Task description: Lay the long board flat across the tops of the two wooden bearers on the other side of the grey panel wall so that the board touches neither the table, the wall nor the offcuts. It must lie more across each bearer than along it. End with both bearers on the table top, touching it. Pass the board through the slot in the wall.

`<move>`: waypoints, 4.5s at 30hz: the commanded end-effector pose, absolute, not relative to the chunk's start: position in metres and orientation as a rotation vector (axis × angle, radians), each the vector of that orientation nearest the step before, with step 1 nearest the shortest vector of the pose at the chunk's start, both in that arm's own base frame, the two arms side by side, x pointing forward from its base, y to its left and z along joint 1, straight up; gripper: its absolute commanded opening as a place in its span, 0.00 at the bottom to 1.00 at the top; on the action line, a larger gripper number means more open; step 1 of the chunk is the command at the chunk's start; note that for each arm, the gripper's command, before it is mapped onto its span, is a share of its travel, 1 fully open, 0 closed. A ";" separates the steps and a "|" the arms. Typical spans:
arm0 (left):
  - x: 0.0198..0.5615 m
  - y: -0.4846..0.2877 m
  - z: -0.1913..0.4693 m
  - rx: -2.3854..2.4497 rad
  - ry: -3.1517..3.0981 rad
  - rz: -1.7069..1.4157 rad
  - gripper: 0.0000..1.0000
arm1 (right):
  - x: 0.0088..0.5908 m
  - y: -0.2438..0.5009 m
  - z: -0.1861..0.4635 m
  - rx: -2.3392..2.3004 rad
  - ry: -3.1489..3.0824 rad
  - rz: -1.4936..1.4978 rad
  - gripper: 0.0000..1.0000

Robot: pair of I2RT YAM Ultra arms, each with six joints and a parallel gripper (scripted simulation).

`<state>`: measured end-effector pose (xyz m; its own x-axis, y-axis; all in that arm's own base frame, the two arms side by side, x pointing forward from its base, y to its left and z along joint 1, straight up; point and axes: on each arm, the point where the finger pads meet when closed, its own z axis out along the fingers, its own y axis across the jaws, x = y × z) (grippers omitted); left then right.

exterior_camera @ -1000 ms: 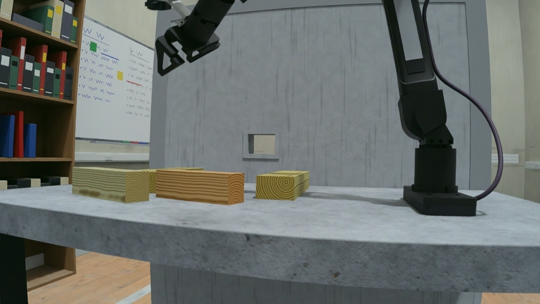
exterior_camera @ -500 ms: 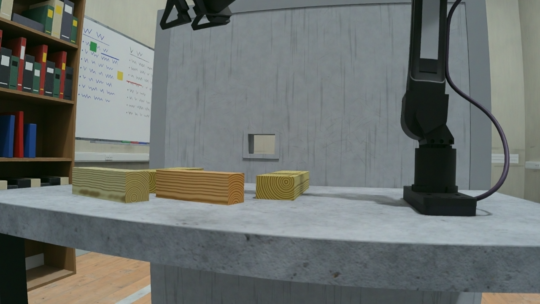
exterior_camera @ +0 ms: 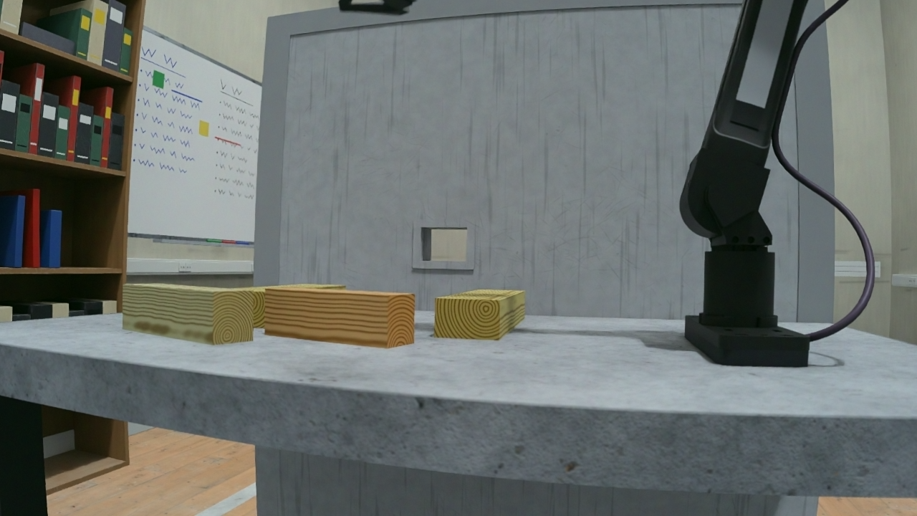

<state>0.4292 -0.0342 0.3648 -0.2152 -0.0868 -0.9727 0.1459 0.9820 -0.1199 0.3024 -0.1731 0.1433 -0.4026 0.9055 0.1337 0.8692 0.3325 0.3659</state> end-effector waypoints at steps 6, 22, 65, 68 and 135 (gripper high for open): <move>0.411 -0.013 0.393 0.027 1.657 -0.098 1.00 | 0.338 -0.140 0.131 1.959 2.469 0.700 0.75; 0.377 0.009 0.416 -0.009 1.542 0.027 1.00 | 0.386 -0.074 0.071 2.365 2.502 0.596 0.75; 0.370 -0.002 0.422 0.012 1.534 0.001 1.00 | 0.387 -0.044 0.031 2.307 2.535 0.614 0.75; 0.370 -0.002 0.422 0.012 1.534 0.001 1.00 | 0.390 -0.042 0.024 2.306 2.526 0.629 0.75; 0.370 -0.002 0.422 0.012 1.534 0.001 1.00 | 0.390 -0.031 0.108 2.297 2.539 0.734 0.00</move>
<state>0.3802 0.0006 0.4089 0.0033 -0.0005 -1.0000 0.0030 1.0000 -0.0005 0.3863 -0.0425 0.0773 -0.0816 0.8754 0.4764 0.9962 0.0867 0.0114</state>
